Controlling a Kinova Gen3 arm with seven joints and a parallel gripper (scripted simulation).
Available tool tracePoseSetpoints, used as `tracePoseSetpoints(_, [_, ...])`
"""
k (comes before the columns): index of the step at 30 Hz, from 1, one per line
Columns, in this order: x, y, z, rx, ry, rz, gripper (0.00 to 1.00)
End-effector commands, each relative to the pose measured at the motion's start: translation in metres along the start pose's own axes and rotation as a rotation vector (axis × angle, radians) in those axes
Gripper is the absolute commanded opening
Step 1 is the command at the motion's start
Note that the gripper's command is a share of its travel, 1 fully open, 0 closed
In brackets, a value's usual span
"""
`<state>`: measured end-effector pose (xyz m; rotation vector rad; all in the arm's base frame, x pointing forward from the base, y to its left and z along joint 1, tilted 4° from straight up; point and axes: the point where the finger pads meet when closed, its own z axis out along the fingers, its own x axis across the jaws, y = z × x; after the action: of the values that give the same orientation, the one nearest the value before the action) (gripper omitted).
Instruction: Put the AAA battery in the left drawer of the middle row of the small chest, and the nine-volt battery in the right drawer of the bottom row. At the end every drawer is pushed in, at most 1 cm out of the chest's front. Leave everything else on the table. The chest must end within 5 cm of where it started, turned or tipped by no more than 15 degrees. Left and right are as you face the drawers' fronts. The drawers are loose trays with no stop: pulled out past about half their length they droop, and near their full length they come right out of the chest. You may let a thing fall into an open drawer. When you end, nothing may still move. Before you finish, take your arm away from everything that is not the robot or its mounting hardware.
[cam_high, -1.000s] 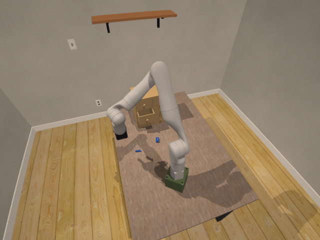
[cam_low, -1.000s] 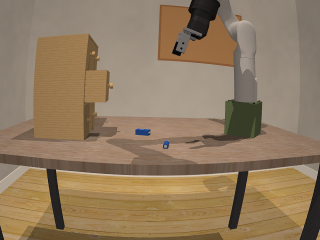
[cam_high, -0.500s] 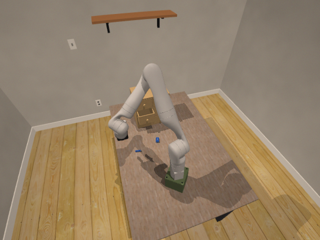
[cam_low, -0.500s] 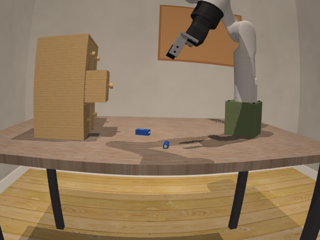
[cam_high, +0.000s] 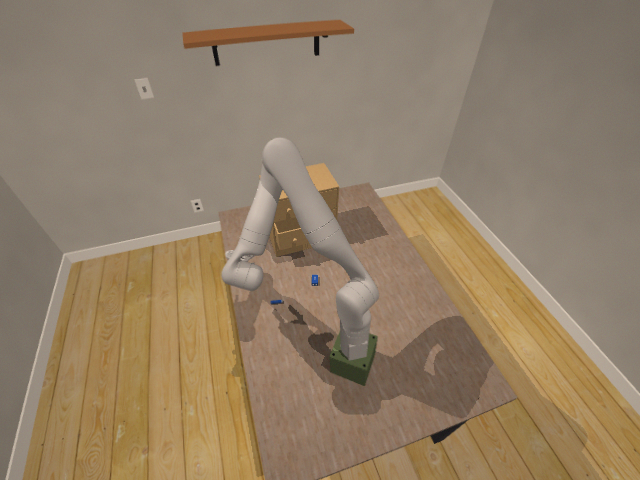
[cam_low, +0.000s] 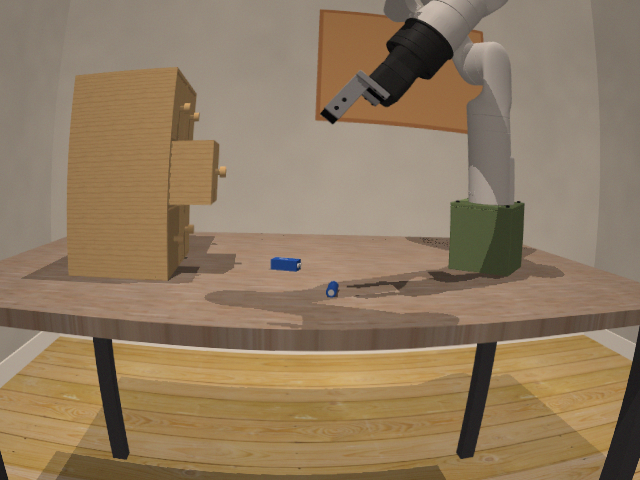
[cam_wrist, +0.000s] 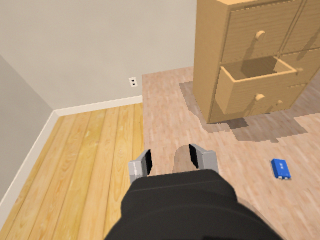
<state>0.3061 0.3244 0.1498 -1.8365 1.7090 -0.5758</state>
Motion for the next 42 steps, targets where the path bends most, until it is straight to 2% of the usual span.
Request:
tracePoseSetpoints(1, [-0.01,0.018,0.001,0.018,-0.02,-0.042,1.0])
tracePoseSetpoints(3, [-0.009,0.018,0.005,0.055,-0.014,-0.042,1.0])
tracePoseSetpoints(5, [-0.009,0.018,0.005,0.055,-0.014,-0.042,1.0])
tracePoseSetpoints(20, [-0.01,0.019,0.031,0.355,-0.022,-0.036,1.0])
tracePoseSetpoints(22, [-0.01,0.019,0.031,0.355,-0.022,-0.036,1.0])
tracePoseSetpoints(33, [-0.01,0.021,0.049,0.566,-0.03,-0.035,1.0])
tracePoseSetpoints(37, [-0.01,0.021,0.054,0.622,-0.03,-0.033,1.0])
tracePoseSetpoints(39, [-0.01,0.021,0.054,0.622,-0.03,-0.033,1.0])
tracePoseSetpoints(42, [-0.01,0.021,0.057,0.655,-0.03,-0.033,1.0])
